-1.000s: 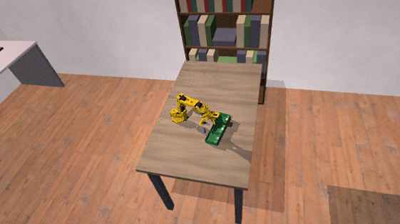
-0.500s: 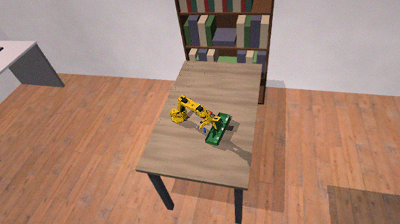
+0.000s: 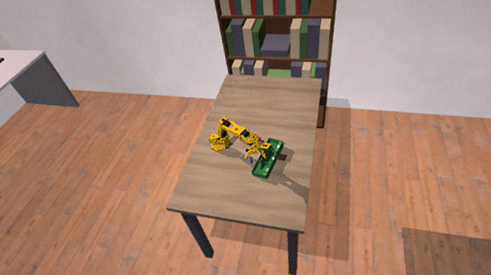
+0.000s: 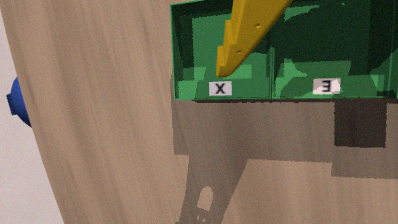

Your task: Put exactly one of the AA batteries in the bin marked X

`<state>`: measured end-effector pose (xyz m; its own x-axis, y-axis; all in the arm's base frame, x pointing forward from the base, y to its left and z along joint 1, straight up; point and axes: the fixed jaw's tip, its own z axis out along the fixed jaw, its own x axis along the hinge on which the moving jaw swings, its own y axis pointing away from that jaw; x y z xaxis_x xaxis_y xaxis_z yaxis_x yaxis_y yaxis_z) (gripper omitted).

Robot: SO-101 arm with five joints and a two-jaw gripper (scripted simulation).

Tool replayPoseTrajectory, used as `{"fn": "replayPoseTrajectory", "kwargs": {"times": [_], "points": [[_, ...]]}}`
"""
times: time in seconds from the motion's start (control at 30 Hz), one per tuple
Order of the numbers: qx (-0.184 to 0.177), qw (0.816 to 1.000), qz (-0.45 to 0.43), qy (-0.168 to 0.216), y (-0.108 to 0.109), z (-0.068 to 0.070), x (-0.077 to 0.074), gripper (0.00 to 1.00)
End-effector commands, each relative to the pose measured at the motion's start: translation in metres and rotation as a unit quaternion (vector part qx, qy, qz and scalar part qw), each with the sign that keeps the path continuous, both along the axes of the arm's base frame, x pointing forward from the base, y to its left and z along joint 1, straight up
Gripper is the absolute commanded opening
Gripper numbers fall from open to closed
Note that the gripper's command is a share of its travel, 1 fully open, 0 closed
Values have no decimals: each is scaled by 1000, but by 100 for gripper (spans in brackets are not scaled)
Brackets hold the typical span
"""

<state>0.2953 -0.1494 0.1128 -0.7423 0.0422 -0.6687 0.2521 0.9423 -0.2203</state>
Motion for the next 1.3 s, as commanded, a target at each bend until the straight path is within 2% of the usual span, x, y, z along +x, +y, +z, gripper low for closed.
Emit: {"fn": "replayPoseTrajectory", "kwargs": {"times": [0.0, 0.67, 0.8, 1.0, 1.07, 1.27], "points": [[-20, 999, -1, -32, -5, 19, 4, 100], [-18, 999, -1, -29, -5, 16, 4, 100], [-12, 1000, -1, -16, -5, 8, 4, 100], [6, 1000, -1, 16, -5, -15, 4, 100], [6, 1000, -1, 16, -5, -15, 4, 100], [24, 999, -1, 49, -4, -38, 2, 100]]}}
